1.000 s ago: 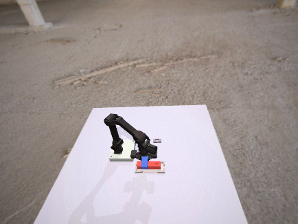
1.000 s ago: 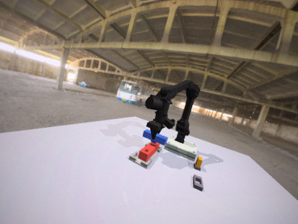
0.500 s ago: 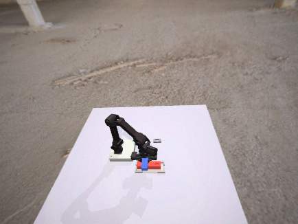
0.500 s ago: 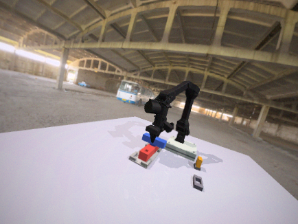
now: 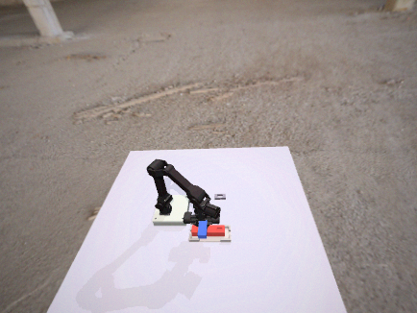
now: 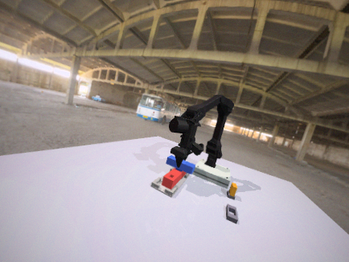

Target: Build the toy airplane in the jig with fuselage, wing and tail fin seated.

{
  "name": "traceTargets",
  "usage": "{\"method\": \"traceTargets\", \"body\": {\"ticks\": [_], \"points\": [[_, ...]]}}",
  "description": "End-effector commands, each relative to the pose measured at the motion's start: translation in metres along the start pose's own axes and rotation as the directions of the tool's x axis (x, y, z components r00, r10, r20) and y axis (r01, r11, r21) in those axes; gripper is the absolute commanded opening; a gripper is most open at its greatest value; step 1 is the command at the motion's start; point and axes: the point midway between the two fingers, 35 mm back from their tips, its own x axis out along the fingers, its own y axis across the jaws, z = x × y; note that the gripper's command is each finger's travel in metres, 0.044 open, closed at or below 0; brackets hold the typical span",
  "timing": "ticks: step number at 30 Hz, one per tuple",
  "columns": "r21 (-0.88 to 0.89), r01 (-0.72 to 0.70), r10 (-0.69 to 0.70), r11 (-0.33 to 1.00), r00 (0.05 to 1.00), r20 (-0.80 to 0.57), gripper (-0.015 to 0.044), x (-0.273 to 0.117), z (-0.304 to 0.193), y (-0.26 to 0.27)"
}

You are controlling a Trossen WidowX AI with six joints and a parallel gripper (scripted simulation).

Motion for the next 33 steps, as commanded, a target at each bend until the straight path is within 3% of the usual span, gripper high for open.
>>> {"method": "traceTargets", "body": {"ticks": [1,13,21,28,33], "points": [[0.0,0.001,-0.001,1.0,1.0,0.0,0.0136,0.0,0.0,0.0],[0.0,0.001,-0.001,1.0,1.0,0.0,0.044,0.0,0.0,0.0],[0.0,0.001,-0.001,1.0,1.0,0.0,0.044,-0.002,0.0,0.0],[-0.004,0.0,0.0,1.0,1.0,-0.002,0.044,-0.083,0.0,-0.001],[-0.004,0.0,0.0,1.0,1.0,-0.002,0.044,-0.085,-0.001,-0.004]]}}
